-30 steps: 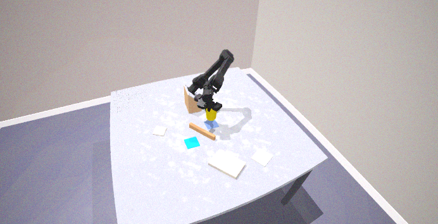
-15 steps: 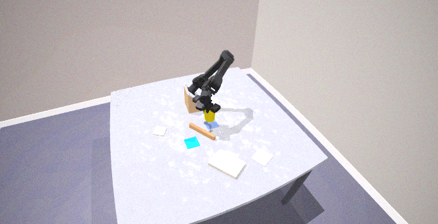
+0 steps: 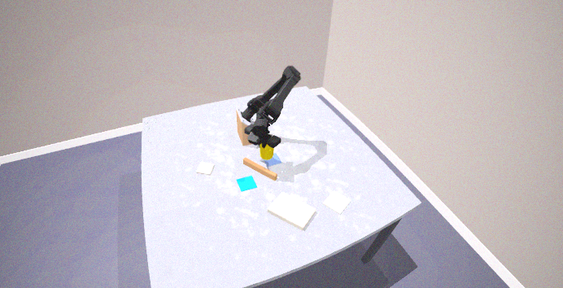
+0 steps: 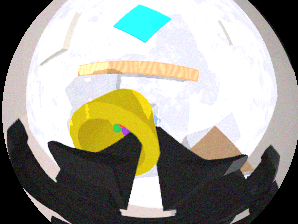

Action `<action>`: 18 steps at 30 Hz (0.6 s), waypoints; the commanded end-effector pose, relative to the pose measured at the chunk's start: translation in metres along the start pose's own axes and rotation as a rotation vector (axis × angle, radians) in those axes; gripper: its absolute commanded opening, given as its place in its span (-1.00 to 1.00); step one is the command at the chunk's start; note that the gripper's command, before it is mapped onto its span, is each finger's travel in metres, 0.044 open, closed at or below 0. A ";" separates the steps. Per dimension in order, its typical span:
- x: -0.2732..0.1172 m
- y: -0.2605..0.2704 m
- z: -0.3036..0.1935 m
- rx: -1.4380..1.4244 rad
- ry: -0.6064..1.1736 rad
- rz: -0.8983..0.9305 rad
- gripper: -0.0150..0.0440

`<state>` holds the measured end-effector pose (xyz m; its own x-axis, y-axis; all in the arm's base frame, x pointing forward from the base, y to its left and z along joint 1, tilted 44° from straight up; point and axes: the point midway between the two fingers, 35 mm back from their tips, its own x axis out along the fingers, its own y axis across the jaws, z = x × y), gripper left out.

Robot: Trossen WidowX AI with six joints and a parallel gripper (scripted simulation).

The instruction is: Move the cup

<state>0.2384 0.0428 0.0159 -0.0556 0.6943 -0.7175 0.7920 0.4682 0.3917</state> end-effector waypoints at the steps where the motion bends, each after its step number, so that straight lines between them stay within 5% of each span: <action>1: 0.000 0.000 0.007 -0.004 -0.003 -0.002 -0.49; 18: -0.002 0.003 0.037 -0.005 -0.005 -0.002 -0.49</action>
<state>0.2604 0.0256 -0.0001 -0.0529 0.6929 -0.7191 0.7902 0.4693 0.3941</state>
